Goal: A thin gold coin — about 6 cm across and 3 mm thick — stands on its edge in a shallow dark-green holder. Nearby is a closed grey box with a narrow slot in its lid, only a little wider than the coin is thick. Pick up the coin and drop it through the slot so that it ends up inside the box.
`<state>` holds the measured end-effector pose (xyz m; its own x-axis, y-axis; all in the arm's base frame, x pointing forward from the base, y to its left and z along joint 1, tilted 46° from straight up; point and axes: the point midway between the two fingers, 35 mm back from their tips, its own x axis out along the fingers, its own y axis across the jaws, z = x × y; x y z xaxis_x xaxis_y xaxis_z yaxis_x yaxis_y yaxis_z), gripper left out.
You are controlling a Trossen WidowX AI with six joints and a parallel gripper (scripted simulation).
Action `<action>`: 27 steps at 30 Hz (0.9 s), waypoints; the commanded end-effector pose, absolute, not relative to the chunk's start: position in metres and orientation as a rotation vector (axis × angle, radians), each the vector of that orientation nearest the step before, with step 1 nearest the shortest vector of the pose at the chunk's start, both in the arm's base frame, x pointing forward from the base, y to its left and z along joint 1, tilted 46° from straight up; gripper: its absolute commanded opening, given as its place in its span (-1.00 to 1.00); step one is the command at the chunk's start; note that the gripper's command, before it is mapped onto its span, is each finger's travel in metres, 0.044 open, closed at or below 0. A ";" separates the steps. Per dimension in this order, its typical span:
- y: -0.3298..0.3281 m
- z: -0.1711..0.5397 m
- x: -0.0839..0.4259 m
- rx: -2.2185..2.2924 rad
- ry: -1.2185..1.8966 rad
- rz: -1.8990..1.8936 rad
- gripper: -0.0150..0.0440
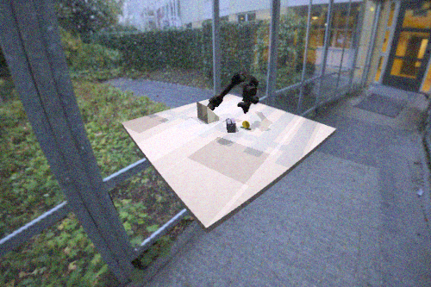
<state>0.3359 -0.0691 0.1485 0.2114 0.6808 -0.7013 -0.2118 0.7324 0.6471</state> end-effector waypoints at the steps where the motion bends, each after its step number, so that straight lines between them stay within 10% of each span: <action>1: -0.067 0.146 0.334 0.478 1.230 0.651 0.05; 27: -0.019 0.100 0.350 0.477 1.228 0.651 0.05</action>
<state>0.3503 -0.0234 0.1035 0.1995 0.6800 -0.7055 -0.2016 0.7331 0.6496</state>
